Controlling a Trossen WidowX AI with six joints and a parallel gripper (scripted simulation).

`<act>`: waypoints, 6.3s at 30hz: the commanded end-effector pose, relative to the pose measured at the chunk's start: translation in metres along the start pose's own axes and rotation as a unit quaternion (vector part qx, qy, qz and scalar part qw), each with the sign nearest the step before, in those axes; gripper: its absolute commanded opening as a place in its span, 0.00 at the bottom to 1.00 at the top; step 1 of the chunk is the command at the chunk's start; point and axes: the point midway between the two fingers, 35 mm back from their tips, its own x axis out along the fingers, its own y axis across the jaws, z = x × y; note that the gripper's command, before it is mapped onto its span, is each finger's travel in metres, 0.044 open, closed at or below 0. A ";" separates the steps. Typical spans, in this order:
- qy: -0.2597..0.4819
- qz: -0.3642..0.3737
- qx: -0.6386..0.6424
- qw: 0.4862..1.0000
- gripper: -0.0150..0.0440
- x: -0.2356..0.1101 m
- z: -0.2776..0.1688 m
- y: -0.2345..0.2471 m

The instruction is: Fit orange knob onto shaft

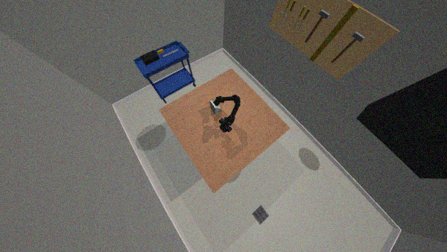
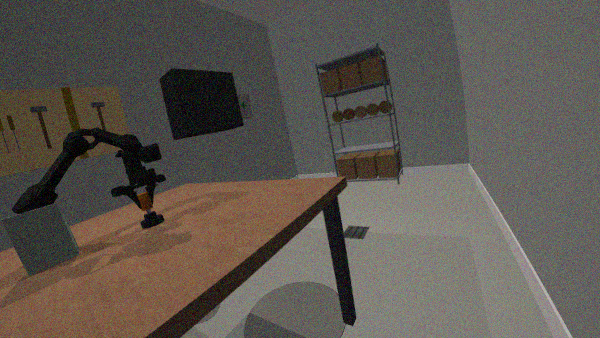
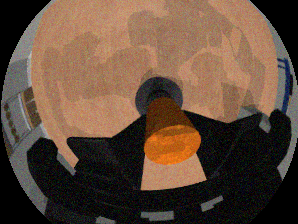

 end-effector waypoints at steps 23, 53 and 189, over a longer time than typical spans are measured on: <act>0.000 0.001 -0.008 1.000 0.25 0.003 0.000 0.001; 0.000 0.001 0.015 1.000 0.25 -0.005 -0.002 0.002; -0.001 -0.001 0.051 0.999 1.00 0.018 0.000 0.000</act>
